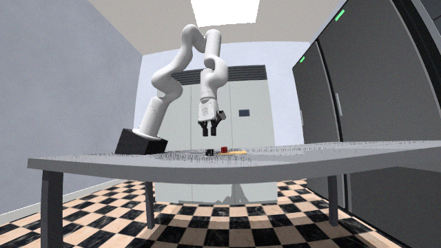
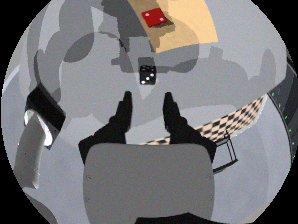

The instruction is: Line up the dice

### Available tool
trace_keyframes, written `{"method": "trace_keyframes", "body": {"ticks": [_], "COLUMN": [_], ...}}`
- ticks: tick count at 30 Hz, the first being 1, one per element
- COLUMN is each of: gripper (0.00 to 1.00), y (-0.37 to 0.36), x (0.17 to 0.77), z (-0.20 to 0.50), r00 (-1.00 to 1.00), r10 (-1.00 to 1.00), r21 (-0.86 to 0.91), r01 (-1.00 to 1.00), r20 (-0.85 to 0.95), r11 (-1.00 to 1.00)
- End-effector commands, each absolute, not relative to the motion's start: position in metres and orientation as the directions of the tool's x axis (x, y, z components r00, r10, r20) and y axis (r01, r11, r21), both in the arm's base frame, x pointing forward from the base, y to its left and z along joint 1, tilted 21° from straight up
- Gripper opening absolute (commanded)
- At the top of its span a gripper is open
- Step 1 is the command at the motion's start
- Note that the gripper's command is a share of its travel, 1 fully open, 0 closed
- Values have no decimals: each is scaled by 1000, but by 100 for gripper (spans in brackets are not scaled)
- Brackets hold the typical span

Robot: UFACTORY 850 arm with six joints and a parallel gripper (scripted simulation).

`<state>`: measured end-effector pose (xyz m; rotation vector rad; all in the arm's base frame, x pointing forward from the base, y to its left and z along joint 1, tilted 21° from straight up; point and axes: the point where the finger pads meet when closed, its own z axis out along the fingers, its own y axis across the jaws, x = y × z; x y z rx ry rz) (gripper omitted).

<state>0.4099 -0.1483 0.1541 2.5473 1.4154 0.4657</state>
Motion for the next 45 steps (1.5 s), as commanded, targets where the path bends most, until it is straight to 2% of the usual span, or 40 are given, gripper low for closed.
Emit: {"method": "trace_keyframes", "body": {"ticks": [1,45], "gripper": [47,47], "y": [-149,-149], "x": [411,426], "z": [154,112], "r00": [495,495], "r10": [850,850], "r21": [314,315], "r01": [790,790], "r20": [179,179], "r11": [-526,-526]}}
